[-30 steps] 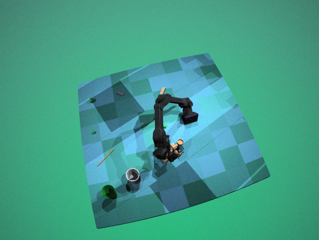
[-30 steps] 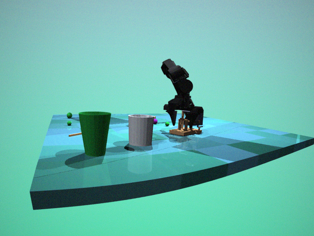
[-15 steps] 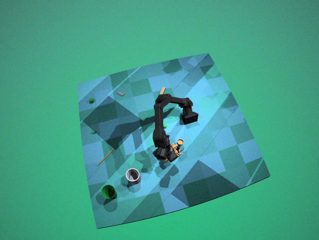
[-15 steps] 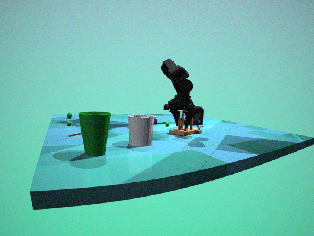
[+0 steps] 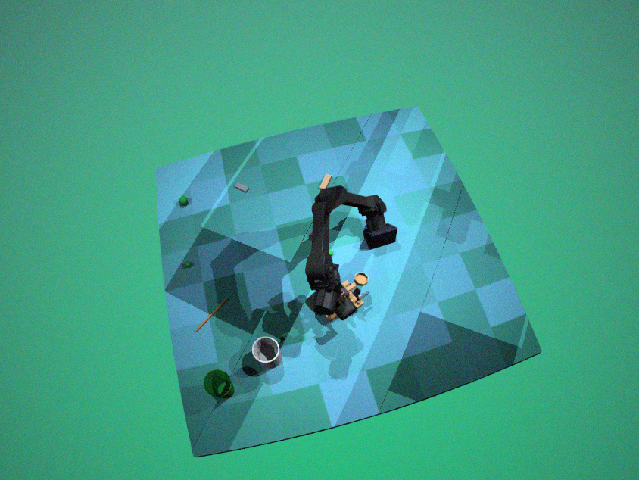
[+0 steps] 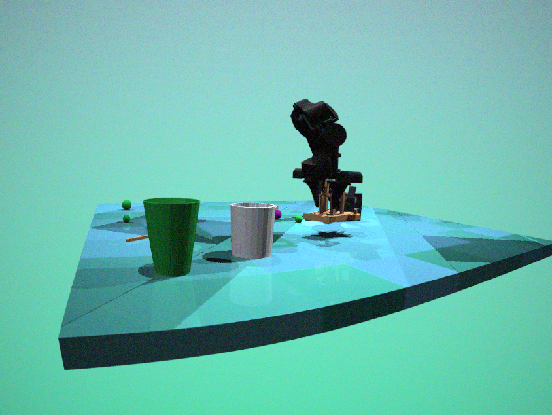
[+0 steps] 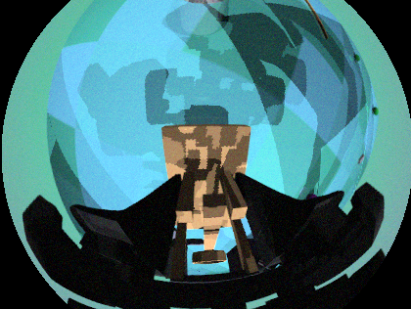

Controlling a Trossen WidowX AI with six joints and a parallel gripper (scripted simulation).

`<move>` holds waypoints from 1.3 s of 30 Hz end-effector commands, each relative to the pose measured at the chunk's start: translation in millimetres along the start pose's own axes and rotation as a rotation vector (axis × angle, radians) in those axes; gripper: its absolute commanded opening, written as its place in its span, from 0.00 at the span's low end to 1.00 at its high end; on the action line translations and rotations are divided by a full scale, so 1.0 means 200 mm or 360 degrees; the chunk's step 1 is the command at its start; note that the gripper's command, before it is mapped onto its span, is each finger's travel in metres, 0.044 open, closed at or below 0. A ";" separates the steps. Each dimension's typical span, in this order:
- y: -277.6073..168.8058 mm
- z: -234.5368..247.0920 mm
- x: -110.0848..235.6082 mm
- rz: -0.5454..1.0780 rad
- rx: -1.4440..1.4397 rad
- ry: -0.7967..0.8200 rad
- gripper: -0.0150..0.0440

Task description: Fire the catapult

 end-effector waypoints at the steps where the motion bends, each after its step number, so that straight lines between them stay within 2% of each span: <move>1: 0.00 0.00 -0.01 -0.0006 -0.0010 0.0009 0.25; 27: 0.00 0.00 -0.22 -0.0006 -0.0007 0.0005 0.25; 33: 0.00 -0.01 -0.21 0.0005 -0.0021 0.0010 0.25; 39: 0.00 -0.01 -0.21 0.0005 -0.0021 0.0010 0.52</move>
Point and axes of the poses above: the point midway between the two fingers, 35 mm back from their tips, its own x axis back along the fingers, its own z axis across the jaws, y = z × x, the point moved 10 cm from there along x, back along the fingers, and after that the axes turned 14 degrees about x, right-handed, at the moved point
